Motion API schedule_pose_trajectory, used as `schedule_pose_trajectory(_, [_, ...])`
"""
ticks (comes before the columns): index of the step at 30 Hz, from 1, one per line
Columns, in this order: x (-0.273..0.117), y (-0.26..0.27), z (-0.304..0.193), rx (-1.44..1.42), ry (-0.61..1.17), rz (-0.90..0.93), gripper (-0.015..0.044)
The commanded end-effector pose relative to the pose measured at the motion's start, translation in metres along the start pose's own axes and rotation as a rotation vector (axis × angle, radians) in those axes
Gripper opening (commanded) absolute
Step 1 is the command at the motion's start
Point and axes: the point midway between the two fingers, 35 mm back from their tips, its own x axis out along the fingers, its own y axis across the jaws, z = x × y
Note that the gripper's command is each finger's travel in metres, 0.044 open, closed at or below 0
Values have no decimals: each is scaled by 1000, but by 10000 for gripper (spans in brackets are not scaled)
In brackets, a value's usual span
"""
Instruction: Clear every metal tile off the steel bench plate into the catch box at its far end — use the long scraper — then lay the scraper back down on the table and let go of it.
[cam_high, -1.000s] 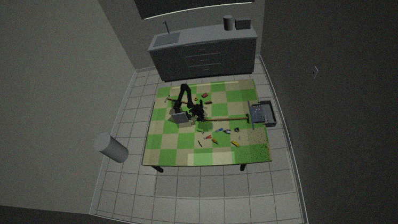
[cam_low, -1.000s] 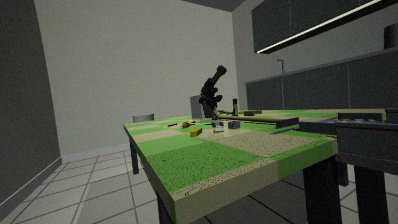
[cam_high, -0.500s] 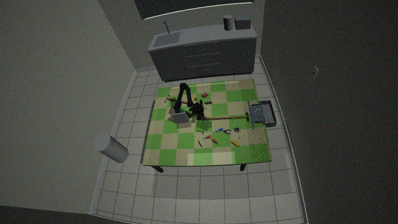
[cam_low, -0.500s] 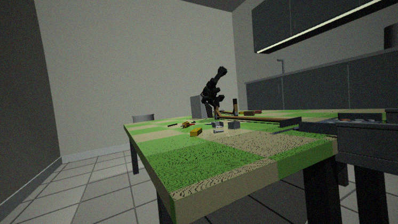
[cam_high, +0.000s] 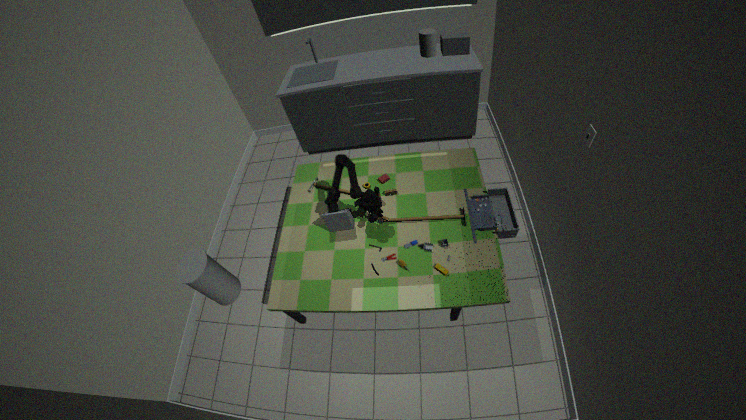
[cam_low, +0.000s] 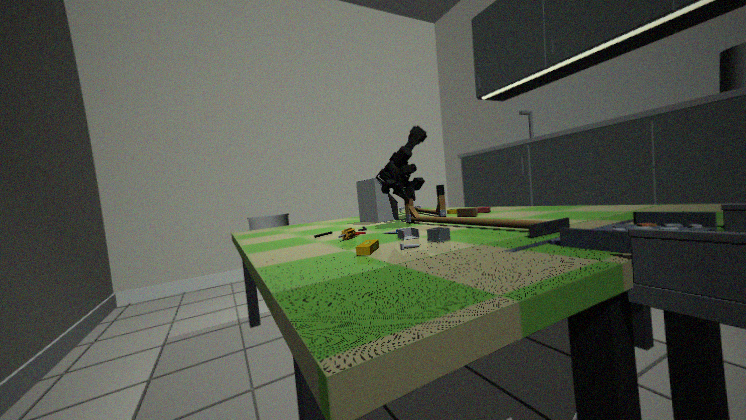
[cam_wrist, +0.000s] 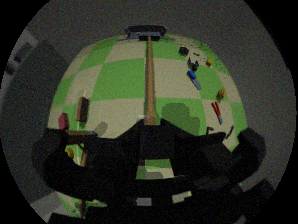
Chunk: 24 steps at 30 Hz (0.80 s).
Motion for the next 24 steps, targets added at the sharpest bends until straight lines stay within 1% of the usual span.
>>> schedule_pose_trajectory(1, [-2, 6, 3, -11, -11, 0, 0])
schedule_pose_trajectory(24, [-5, 36, -2, -11, -13, 8, 0])
